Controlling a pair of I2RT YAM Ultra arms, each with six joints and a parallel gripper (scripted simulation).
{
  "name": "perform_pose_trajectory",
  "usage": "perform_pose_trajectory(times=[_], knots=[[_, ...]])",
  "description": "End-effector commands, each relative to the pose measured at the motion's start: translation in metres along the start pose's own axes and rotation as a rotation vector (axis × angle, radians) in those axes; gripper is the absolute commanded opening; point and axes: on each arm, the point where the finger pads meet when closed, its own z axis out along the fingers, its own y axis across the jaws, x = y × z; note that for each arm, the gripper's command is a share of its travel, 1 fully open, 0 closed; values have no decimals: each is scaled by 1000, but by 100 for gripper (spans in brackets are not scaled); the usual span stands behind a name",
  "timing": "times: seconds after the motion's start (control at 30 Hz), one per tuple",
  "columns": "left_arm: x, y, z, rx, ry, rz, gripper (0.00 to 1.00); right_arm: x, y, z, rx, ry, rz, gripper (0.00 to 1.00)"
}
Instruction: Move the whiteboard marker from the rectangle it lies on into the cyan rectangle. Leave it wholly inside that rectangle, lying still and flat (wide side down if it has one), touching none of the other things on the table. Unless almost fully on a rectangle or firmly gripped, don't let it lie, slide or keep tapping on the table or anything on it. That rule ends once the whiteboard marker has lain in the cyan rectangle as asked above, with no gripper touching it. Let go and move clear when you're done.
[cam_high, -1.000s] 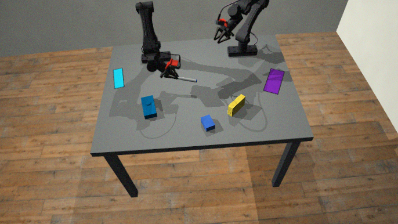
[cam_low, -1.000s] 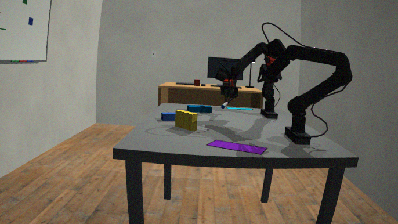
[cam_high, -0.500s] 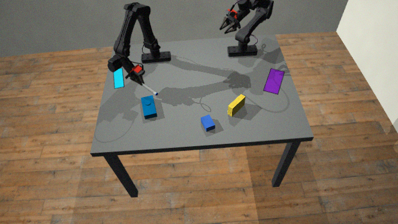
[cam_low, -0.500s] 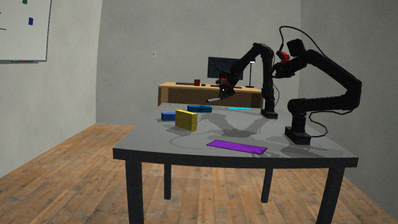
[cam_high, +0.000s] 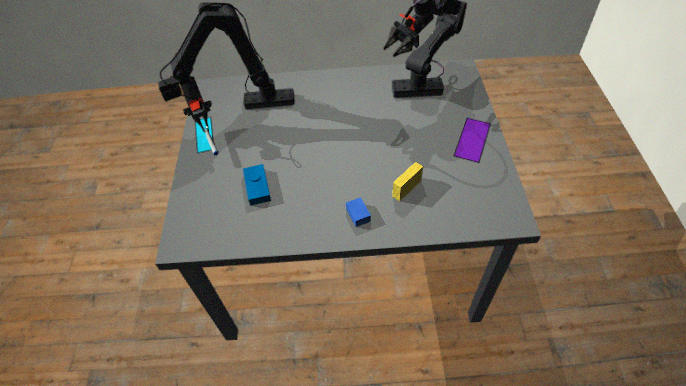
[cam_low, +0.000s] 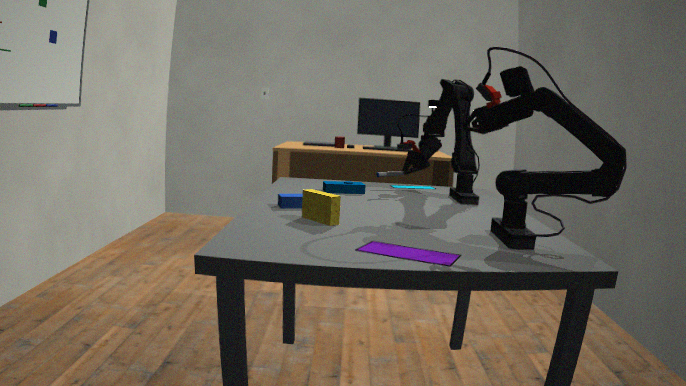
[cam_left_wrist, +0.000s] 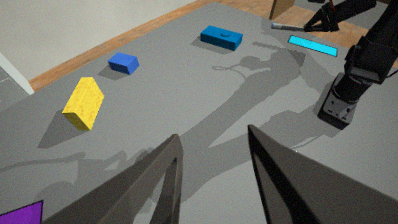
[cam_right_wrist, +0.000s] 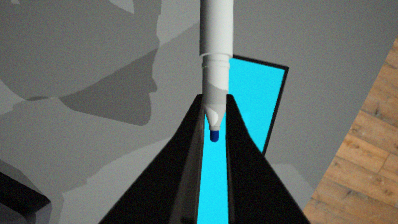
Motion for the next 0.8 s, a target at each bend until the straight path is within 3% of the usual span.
perform_pose_trajectory(times=[0.0, 0.17, 0.27, 0.33, 0.53, 0.77], knots=[[-46, -2, 9, -16, -85, -11, 45, 22, -4, -29, 25, -46, 20, 6], [-107, -14, 37, 11, -152, -5, 45, 52, -3, -55, 98, -59, 89, 6], [-132, -40, 54, 98, -171, 15, 45, 60, -3, -62, 119, -63, 109, 6], [-132, -40, 54, 98, -171, 15, 45, 60, -3, -62, 119, -63, 109, 6], [-161, -111, 104, 286, -159, 66, 45, 69, -2, -69, 143, -67, 135, 6], [-163, -184, 171, 409, -126, 93, 45, 72, -1, -72, 152, -69, 144, 6]])
